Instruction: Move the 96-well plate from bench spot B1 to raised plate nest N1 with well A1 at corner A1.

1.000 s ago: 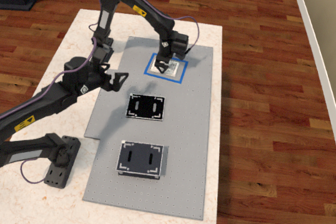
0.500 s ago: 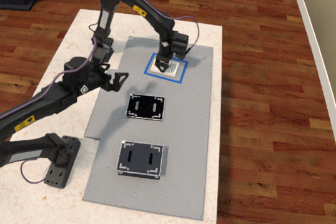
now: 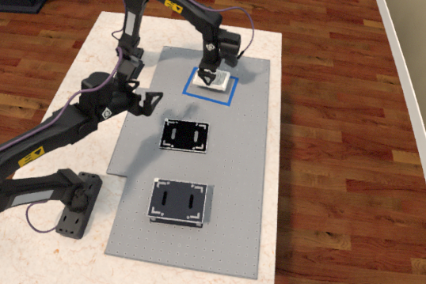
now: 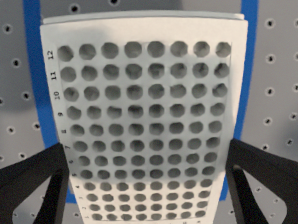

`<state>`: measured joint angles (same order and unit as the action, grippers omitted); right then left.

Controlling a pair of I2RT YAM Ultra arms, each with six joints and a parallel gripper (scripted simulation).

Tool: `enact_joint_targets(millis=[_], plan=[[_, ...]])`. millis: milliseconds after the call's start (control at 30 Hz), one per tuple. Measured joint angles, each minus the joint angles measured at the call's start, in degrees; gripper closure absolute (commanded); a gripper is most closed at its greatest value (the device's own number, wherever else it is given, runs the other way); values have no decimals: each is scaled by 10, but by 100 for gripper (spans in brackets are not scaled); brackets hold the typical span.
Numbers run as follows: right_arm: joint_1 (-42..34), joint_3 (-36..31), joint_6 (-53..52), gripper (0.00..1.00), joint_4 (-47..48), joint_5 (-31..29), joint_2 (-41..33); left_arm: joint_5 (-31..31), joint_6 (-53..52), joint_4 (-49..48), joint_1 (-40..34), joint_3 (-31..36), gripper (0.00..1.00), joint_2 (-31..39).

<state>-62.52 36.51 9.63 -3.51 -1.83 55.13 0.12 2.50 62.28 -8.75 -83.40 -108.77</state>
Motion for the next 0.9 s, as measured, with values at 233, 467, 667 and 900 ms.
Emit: enact_joint_targets(millis=[233, 467, 667, 900], plan=[[-11, 0, -24, 0, -43, -27, -2, 0, 0, 25, 0, -11, 21, 1], [-85, 40, -97, 0, -232, -101, -75, 0, 0, 32, 0, -11, 21, 1], [-134, 120, -155, 0, -398, -169, -139, 0, 0, 33, 0, -11, 21, 1], [-139, 245, -221, 0, -609, -258, -198, 0, 0, 34, 0, -11, 21, 1]])
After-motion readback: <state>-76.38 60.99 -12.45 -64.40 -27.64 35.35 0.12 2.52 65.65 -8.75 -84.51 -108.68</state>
